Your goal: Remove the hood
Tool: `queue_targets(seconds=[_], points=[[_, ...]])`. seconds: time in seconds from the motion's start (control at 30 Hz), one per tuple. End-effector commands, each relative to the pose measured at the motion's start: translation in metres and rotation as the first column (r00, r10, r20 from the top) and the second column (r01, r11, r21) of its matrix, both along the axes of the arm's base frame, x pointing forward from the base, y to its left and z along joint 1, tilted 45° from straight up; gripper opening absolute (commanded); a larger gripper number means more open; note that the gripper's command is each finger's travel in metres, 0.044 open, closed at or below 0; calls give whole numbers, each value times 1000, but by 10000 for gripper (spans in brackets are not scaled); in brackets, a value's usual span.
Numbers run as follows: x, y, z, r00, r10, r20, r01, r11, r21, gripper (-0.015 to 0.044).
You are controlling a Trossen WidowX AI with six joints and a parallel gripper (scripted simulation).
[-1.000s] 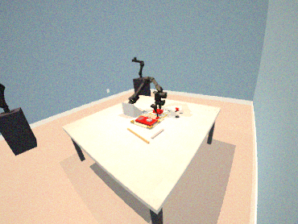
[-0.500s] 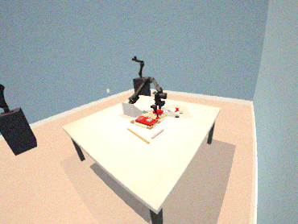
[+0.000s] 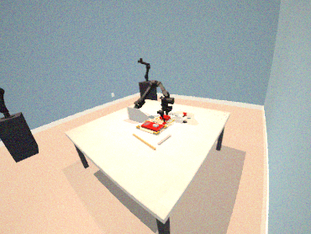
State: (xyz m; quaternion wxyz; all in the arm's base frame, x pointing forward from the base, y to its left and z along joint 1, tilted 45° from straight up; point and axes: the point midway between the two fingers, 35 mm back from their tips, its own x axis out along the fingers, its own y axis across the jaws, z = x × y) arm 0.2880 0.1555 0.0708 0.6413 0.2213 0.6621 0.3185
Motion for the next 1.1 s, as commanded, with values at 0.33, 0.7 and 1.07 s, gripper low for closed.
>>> queue_targets(seconds=[0.33, 0.7, 1.07], points=[[-2, 5, -6, 1000, -3, -6, 3, 1000, 3, 0], [-1, 6, -6, 1000, 0, 0, 0, 1000, 1, 105], [-1, 6, -6, 1000, 0, 0, 0, 1000, 1, 394]])
